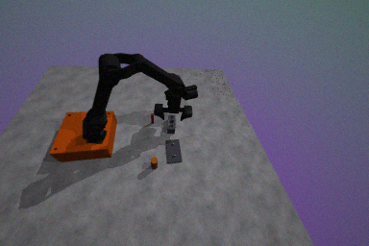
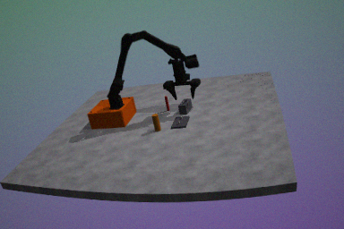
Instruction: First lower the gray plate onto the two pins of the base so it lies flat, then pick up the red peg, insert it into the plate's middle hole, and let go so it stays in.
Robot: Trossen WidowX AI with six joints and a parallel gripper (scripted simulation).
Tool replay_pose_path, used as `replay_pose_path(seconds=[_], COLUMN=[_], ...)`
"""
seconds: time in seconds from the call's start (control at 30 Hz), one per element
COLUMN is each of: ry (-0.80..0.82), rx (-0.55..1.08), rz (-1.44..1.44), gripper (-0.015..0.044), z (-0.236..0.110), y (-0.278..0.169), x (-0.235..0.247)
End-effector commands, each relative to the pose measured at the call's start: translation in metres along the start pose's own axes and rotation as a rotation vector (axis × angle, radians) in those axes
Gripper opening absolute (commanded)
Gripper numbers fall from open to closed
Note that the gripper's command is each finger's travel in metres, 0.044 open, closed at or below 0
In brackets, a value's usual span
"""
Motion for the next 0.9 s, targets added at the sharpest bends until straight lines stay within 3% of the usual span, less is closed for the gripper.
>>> replay_pose_path(seconds=[0.0, 0.87], ry=[0.006, 0.006], rx=[0.009, 0.007], rz=[0.002, 0.004], gripper=[0.044, 0.044], z=[0.007, 0.048], y=[-0.001, -0.001], x=[0.001, 0.002])
Point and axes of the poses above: the point midway between the two fingers, 35 mm back from their tips, its own z axis out along the fingers, its own x axis across the jaws, y = z × x, the point moved 8 cm from there along -z, back along the fingers, and after that the axes turned 8 degrees about -z, right-handed, at the moved point
